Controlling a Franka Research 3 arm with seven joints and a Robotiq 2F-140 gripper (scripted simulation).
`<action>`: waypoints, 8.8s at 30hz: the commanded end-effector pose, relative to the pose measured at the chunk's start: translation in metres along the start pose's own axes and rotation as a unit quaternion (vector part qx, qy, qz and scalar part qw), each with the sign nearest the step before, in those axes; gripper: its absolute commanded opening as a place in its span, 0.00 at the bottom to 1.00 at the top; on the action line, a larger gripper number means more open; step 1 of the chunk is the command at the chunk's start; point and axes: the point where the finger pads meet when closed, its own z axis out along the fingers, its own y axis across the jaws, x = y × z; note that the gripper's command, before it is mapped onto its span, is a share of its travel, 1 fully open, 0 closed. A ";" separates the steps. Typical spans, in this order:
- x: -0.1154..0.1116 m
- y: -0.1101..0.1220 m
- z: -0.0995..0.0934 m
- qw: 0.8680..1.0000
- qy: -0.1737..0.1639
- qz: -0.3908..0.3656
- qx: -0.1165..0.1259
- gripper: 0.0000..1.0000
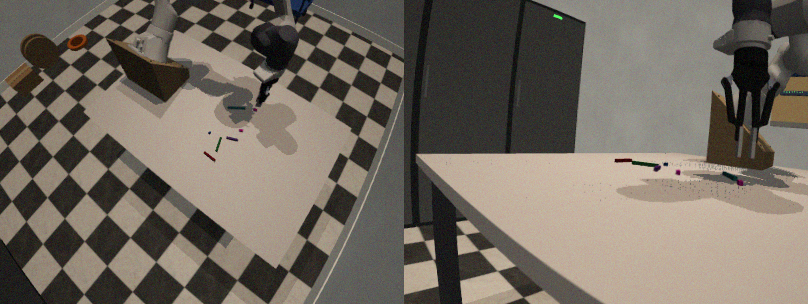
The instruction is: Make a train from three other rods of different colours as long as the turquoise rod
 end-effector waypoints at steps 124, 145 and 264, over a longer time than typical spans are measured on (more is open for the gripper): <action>-0.005 -0.003 0.044 1.000 -0.003 0.003 0.002 0.15; -0.004 -0.002 0.044 1.000 -0.003 0.003 0.002 0.15; -0.003 -0.001 0.060 1.000 -0.003 0.003 0.002 0.15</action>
